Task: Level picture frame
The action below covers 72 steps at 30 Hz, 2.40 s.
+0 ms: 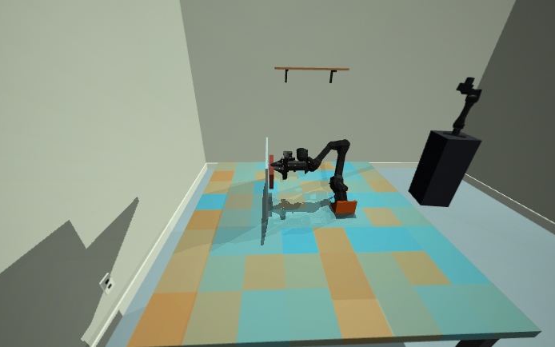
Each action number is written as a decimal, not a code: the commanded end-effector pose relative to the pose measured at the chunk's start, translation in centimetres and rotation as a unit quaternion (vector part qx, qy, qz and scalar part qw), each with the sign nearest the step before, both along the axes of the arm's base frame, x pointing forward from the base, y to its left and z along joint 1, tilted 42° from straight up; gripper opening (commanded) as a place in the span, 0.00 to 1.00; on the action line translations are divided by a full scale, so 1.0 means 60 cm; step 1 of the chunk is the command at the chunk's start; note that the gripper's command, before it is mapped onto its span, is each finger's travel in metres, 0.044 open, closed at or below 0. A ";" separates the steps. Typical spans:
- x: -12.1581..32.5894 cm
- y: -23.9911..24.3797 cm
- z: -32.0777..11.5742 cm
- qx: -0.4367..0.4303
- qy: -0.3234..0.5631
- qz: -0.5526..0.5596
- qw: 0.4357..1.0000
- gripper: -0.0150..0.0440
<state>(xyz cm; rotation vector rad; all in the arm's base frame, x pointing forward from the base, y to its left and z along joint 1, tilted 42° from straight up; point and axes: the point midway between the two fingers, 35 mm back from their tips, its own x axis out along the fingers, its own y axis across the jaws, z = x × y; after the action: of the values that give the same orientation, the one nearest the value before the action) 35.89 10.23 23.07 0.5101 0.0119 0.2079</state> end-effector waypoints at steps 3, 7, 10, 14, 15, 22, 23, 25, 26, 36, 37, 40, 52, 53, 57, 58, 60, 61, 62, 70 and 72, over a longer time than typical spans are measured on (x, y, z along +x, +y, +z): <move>-0.001 0.003 0.002 0.002 0.000 0.002 1.000 0.25; -0.001 0.005 0.003 0.002 0.000 0.002 1.000 0.25; -0.001 0.006 0.004 0.002 0.000 0.002 1.000 0.25; -0.002 0.008 0.004 0.002 0.000 0.002 1.000 0.25; -0.002 0.008 0.005 0.002 0.000 0.002 1.000 0.25; -0.002 0.009 0.005 0.002 0.000 0.002 1.000 0.25; -0.002 0.009 0.005 0.002 0.000 0.002 1.000 0.25; -0.002 0.010 0.006 0.002 0.000 0.002 1.000 0.25; -0.002 0.010 0.006 0.002 0.000 0.002 1.000 0.25; -0.002 0.008 0.005 0.002 0.000 0.002 1.000 0.25; -0.002 0.008 0.005 0.002 0.000 0.002 1.000 0.25; -0.002 0.008 0.005 0.002 0.000 0.002 1.000 0.25; -0.002 0.009 0.007 0.002 0.000 0.002 1.000 0.25; -0.002 0.009 0.007 0.002 0.000 0.002 1.000 0.25; -0.002 0.008 0.008 0.002 0.000 0.002 1.000 0.25; -0.002 0.008 0.008 0.002 0.000 0.002 1.000 0.25; -0.002 0.007 0.008 0.002 0.000 0.002 1.000 0.25; -0.002 0.008 0.008 0.002 0.000 0.002 1.000 0.25; -0.002 0.008 0.008 0.002 0.000 0.002 1.000 0.25; -0.002 0.008 0.010 0.002 0.000 0.002 1.000 0.25; -0.002 0.008 0.011 0.002 0.000 0.002 1.000 0.25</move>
<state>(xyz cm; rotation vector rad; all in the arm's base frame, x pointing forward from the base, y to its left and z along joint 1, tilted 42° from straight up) 35.81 10.57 23.45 0.5096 0.0167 0.2019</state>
